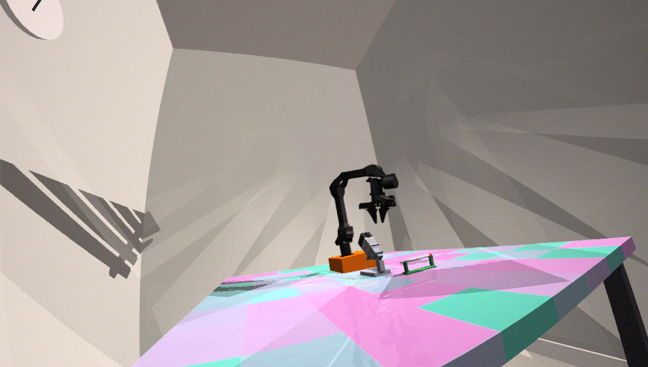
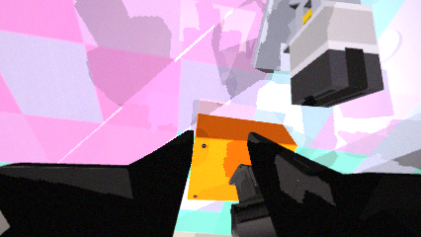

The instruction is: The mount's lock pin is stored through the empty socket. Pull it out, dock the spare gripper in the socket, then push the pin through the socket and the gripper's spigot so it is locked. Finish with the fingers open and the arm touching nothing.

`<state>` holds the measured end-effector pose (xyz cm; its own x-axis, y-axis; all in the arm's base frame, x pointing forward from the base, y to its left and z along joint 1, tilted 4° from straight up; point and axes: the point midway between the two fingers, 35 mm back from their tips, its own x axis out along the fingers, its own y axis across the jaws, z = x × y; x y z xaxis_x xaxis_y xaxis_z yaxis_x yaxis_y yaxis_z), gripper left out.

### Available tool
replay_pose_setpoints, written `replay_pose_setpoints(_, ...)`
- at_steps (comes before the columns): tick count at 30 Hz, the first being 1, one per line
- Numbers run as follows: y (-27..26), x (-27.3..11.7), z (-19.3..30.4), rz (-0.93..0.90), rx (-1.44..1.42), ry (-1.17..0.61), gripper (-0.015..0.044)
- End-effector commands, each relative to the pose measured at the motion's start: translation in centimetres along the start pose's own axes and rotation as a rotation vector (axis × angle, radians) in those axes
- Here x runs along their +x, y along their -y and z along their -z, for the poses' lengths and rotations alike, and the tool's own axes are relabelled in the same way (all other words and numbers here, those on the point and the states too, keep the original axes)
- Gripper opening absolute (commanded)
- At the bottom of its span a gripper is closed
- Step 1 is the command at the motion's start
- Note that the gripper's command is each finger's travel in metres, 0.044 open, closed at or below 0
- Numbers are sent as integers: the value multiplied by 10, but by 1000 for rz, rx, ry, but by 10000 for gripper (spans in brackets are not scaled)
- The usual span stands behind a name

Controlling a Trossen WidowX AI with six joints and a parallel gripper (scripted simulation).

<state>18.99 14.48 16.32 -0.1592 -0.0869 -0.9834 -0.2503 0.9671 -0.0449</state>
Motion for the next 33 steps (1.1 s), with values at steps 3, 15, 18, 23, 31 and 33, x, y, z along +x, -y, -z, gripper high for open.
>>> replay_pose_setpoints(3,-2,1,-59,71,-351,39,180)
replay_pose_setpoints(15,12,20,-169,267,-1151,-10,180)
replay_pose_setpoints(18,14,25,-187,302,-1304,-42,180)
replay_pose_setpoints(23,14,28,-197,318,-1383,-60,180)
replay_pose_setpoints(31,13,28,-199,318,-1383,-60,180)
replay_pose_setpoints(33,13,28,-199,318,-1383,-60,180)
